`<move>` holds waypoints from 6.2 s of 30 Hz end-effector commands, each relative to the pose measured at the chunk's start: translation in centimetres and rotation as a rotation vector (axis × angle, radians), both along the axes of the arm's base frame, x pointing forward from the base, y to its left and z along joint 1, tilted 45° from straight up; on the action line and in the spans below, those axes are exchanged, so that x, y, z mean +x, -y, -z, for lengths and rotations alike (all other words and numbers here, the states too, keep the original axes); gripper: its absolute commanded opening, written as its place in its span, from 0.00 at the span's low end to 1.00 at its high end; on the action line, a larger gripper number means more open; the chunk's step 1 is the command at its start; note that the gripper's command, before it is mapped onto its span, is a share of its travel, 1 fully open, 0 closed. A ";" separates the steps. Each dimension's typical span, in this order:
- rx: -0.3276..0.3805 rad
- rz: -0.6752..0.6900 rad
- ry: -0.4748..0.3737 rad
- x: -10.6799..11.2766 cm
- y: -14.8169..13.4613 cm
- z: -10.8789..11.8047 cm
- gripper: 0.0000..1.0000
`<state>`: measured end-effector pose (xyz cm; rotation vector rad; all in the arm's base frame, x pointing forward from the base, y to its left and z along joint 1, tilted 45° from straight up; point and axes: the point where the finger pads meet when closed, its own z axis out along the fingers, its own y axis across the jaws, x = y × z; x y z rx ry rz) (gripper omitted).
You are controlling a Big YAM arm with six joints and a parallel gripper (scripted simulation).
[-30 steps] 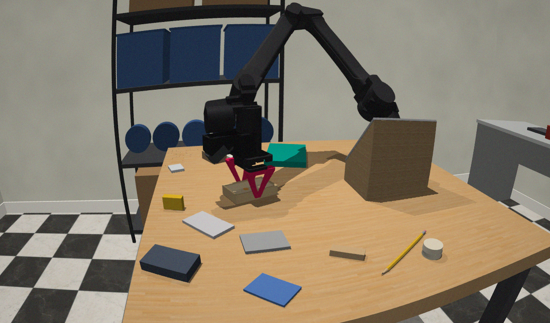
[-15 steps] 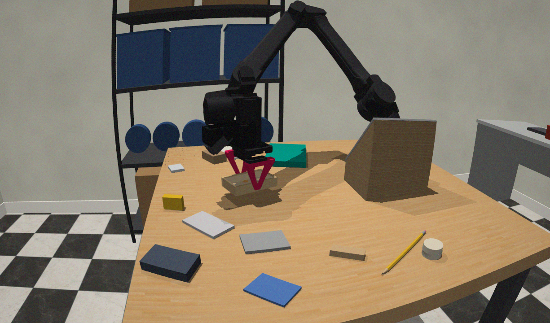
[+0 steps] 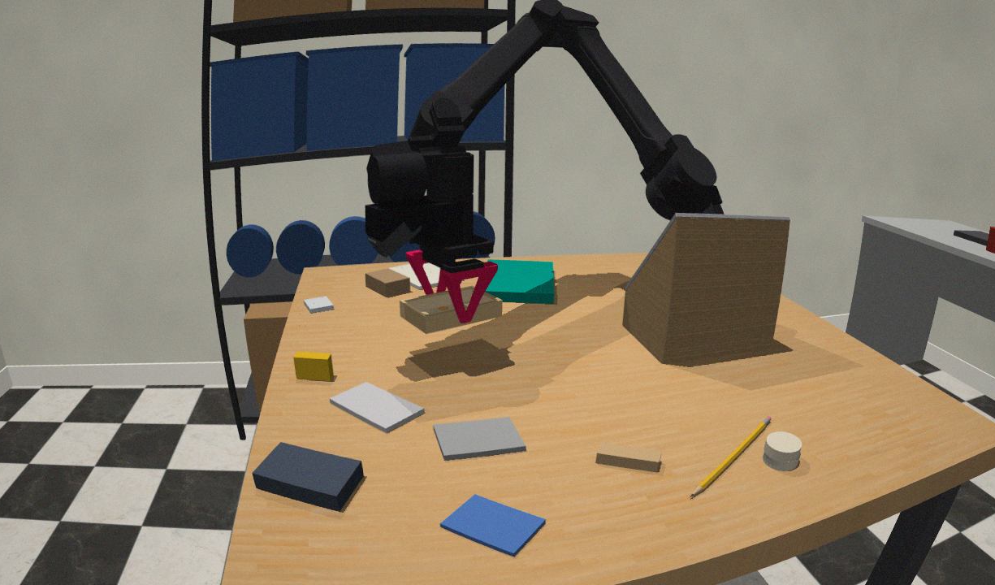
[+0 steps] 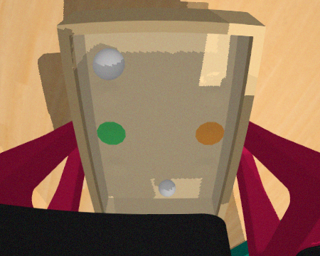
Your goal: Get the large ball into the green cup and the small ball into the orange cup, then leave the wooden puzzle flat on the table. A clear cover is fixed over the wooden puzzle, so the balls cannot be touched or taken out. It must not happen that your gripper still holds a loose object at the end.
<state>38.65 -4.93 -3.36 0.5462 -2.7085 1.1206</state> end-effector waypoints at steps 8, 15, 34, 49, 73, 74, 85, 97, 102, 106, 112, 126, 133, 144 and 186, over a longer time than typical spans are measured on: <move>0.016 -0.018 0.063 2.1 -2.8 -2.8 0.70; 0.016 -0.018 0.062 2.1 -3.0 -3.0 0.70; 0.015 -0.022 0.058 2.1 -3.1 -3.1 0.70; 0.036 -0.055 0.092 2.1 -2.7 -2.9 0.70; -0.009 -0.002 0.016 1.7 -2.9 -2.0 0.70; -0.014 -0.001 0.015 1.8 -2.9 -2.0 0.70; 0.011 -0.039 0.043 0.7 -2.5 -2.2 0.70; 0.009 -0.009 0.041 1.7 -2.2 -2.0 0.70; 0.007 -0.006 0.045 1.8 -2.3 -2.4 0.70; 0.015 0.029 0.022 1.6 -1.5 -2.0 0.70; 0.002 -0.014 0.029 1.8 -2.9 -2.1 0.70; -0.010 -0.017 0.026 0.7 -2.6 -2.5 0.70; 0.007 -0.044 0.045 0.7 -2.6 -2.3 0.70; 0.034 -0.002 0.027 1.7 -2.5 -2.0 0.70; 0.010 -0.016 0.044 1.4 -2.3 -2.5 0.70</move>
